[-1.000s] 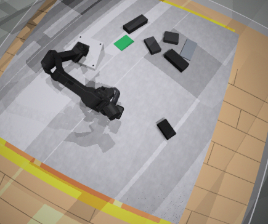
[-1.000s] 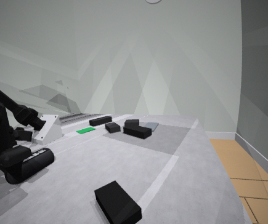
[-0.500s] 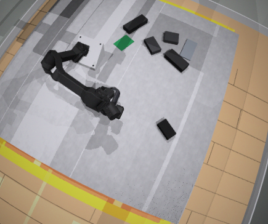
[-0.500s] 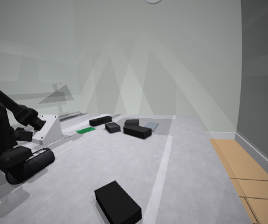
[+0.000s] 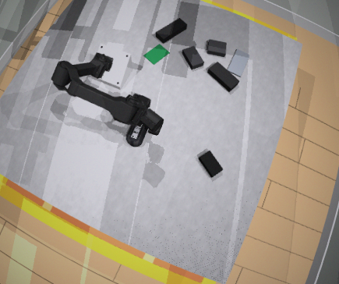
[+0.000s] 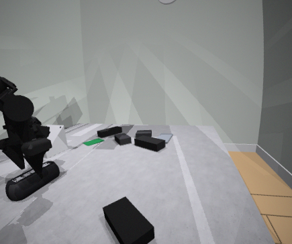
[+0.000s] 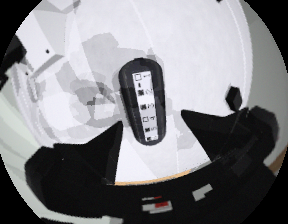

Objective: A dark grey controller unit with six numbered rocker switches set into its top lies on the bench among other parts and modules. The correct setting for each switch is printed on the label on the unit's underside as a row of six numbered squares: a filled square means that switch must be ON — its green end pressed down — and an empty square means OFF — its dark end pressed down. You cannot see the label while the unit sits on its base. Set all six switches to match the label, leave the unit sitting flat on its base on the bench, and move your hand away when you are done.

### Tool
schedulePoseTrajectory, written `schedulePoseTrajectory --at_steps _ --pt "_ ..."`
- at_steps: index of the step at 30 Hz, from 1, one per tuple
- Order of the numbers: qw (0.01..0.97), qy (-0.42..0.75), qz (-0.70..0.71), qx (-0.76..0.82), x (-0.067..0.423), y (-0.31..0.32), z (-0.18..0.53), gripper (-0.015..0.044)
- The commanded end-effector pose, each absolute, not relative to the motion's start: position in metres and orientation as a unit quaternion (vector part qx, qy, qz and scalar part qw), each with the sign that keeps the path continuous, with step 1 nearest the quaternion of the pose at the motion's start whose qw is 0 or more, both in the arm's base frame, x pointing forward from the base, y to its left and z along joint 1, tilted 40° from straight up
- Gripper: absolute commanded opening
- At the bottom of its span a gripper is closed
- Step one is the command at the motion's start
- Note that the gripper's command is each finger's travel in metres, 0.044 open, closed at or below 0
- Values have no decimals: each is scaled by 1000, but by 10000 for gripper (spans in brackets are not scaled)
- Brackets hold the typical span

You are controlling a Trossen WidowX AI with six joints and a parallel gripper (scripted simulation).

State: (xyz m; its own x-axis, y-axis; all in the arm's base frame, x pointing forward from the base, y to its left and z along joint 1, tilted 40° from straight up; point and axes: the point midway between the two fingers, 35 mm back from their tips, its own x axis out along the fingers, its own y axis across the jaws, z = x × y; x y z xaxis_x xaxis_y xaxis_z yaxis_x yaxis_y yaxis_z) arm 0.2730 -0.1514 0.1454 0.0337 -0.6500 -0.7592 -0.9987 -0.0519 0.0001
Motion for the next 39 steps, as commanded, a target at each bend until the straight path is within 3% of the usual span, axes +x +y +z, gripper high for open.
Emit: schedulePoseTrajectory --at_steps 1,16,19,29,33,39 --pt "287 633 297 -654 268 -145 145 440" --pt "287 633 297 -654 268 -145 145 440" --pt "317 637 275 -647 266 -145 146 361" --pt "709 575 -50 -404 243 -140 173 99" --pt "751 550 -89 -354 240 -139 177 0" --pt "751 550 -89 -354 240 -139 177 0"
